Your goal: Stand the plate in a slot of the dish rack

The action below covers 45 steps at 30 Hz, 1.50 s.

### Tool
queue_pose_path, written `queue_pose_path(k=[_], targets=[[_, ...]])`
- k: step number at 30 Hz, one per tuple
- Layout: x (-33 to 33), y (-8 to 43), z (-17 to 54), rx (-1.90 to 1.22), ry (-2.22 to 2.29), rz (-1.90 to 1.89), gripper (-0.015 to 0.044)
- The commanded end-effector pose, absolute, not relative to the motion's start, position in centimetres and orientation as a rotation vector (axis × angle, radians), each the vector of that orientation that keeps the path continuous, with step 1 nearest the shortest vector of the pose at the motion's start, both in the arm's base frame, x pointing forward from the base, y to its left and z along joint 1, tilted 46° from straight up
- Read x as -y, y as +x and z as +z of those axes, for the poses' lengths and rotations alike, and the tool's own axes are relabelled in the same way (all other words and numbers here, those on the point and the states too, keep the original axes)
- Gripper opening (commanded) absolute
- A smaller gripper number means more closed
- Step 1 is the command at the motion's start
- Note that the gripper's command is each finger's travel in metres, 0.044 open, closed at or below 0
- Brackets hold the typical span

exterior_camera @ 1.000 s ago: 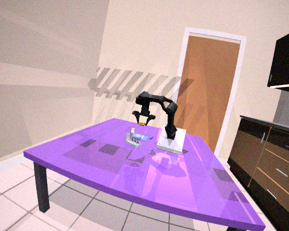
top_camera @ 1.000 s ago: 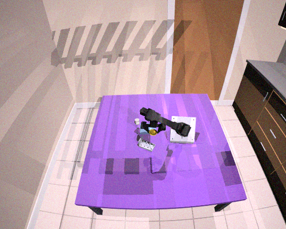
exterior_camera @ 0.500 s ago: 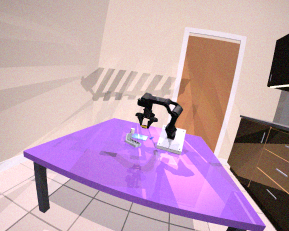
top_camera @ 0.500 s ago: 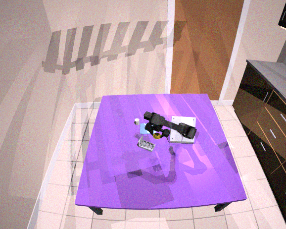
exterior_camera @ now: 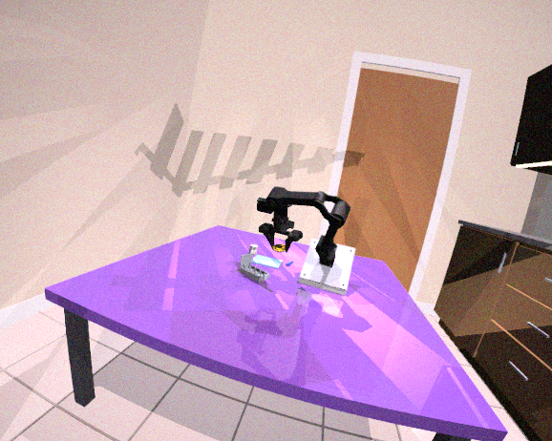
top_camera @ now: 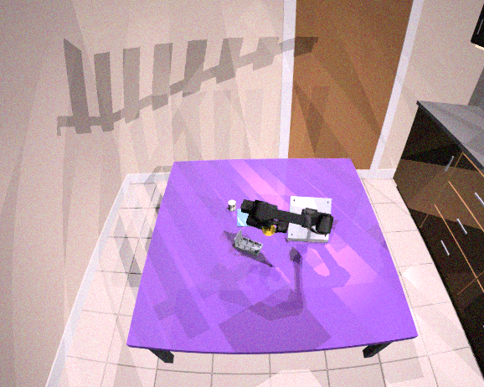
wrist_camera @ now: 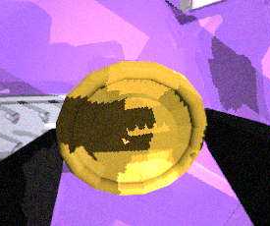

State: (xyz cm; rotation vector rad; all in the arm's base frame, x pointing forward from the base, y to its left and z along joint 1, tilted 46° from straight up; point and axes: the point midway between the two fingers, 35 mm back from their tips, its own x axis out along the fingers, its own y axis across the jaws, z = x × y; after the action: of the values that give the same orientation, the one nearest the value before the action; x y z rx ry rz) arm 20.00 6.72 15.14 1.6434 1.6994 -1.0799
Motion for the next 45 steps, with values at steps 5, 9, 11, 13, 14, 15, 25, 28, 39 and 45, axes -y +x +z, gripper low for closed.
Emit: queue_pose_path(k=[5, 9, 11, 13, 14, 15, 25, 28, 39, 45], targets=[[-6.8, 19.7, 12.6, -1.607, 1.435, -1.092, 0.0000], [-6.8, 19.7, 11.5, -1.553, 1.339, -1.084, 0.0000], [-6.9, 19.7, 10.9, -1.524, 1.294, -1.077, 0.0000], [-6.9, 19.8, 10.5, -1.494, 1.250, -1.070, 0.0000], [-6.9, 19.8, 10.2, -1.478, 1.229, -1.065, 0.0000], [-6.9, 19.8, 10.0, -1.463, 1.209, -1.060, 0.0000], [-7.1, 20.5, 8.2, -1.295, 1.029, -0.995, 0.0000], [-7.3, 20.7, 7.8, -1.241, 0.984, -0.970, 0.0000], [-8.1, 21.7, 7.0, -1.037, 0.852, -0.862, 0.0000], [-8.7, 22.2, 6.9, -0.922, 0.802, -0.794, 0.0000]])
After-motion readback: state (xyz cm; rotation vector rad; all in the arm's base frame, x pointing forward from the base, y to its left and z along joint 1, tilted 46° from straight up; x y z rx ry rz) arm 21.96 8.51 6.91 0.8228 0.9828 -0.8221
